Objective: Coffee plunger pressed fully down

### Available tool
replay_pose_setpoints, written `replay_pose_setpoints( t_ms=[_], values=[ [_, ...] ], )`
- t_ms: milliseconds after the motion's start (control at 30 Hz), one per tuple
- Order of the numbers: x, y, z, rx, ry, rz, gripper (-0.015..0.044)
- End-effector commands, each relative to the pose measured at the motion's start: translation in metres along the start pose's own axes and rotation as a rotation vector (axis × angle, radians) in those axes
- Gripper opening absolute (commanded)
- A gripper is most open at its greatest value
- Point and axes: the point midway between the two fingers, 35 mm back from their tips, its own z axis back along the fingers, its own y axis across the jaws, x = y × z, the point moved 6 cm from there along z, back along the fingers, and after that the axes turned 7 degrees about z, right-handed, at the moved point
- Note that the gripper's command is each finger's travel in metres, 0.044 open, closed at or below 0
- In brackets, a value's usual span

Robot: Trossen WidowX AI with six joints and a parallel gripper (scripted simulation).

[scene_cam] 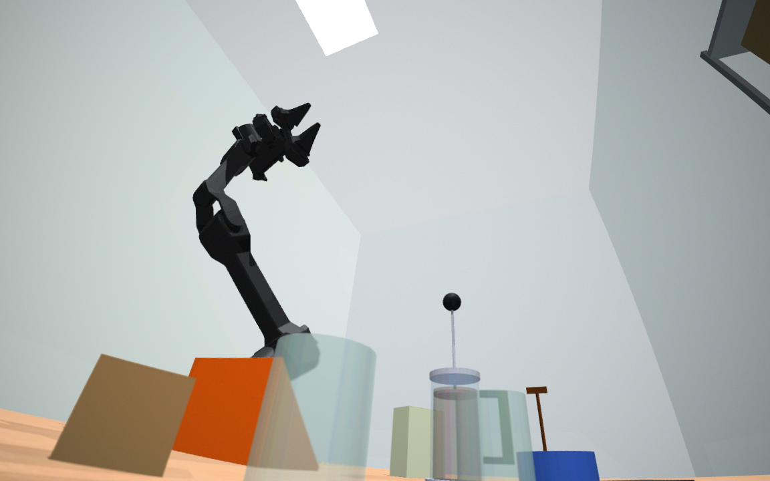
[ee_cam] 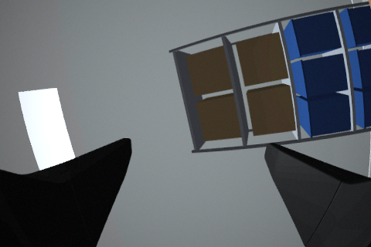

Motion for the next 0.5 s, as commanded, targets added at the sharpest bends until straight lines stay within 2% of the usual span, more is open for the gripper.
replay_pose_setpoints(
  t_ms=[0, 33, 467],
  values=[
    [-0.002, 0.000, 0.002, 0.005, 0.003, 0.012, 0.0426],
    [-0.007, 0.000, 0.003, 0.008, 0.003, 0.022, 0.0440],
    [-0.096, -0.008, 0.037, 0.121, 0.041, 0.407, 0.0440]
  ],
)
